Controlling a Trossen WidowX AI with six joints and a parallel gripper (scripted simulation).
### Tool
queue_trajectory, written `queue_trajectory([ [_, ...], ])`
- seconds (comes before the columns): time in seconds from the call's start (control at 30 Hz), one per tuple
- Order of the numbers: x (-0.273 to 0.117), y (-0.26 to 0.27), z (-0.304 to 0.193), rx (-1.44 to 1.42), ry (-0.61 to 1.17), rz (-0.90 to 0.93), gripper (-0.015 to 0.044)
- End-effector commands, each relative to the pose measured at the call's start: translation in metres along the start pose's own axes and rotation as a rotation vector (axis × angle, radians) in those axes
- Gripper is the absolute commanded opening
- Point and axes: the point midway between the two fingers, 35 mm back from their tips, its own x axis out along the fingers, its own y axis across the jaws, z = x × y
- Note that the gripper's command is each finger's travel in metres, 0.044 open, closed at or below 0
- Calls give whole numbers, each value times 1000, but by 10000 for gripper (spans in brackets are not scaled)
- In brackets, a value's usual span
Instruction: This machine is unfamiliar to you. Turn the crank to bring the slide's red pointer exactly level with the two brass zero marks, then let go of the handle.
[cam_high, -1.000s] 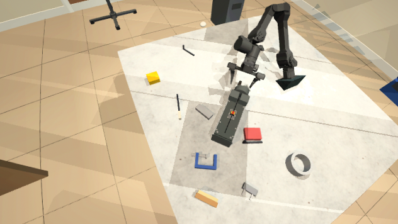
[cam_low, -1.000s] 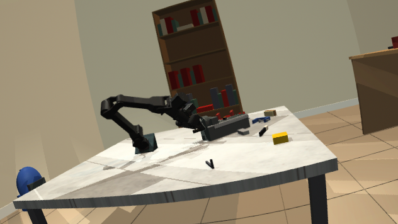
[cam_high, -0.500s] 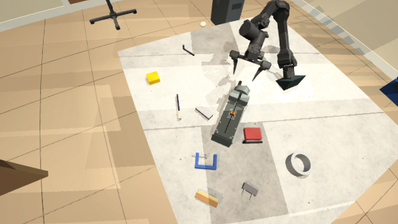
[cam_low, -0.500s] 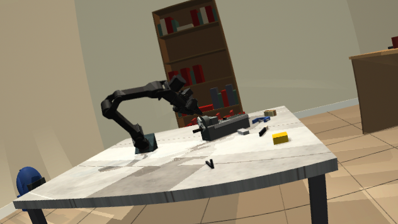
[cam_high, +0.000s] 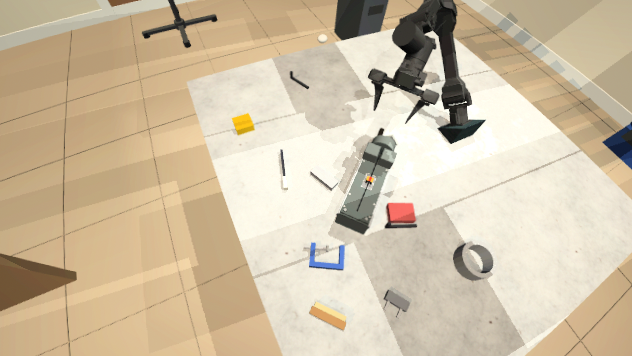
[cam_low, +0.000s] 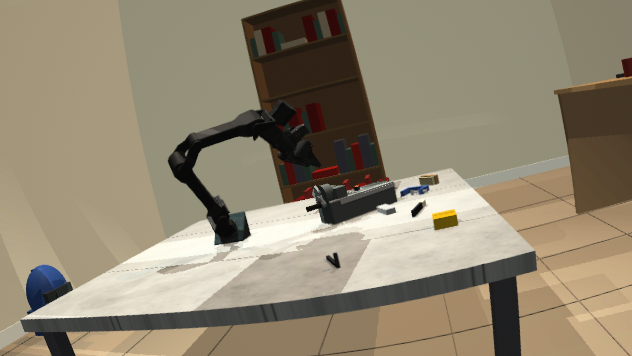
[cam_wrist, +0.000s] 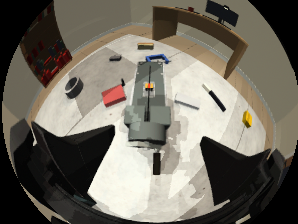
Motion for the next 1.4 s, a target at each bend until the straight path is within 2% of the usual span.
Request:
queue_trajectory([
  [0.0, 8, 5, 15, 74, 22, -47, 440],
  [0.67, 57, 53, 74, 431, 39, -338, 440],
  [1.03, 89, 52, 48, 434, 38, -341, 440],
  [1.37, 89, 52, 48, 434, 38, -341, 440],
])
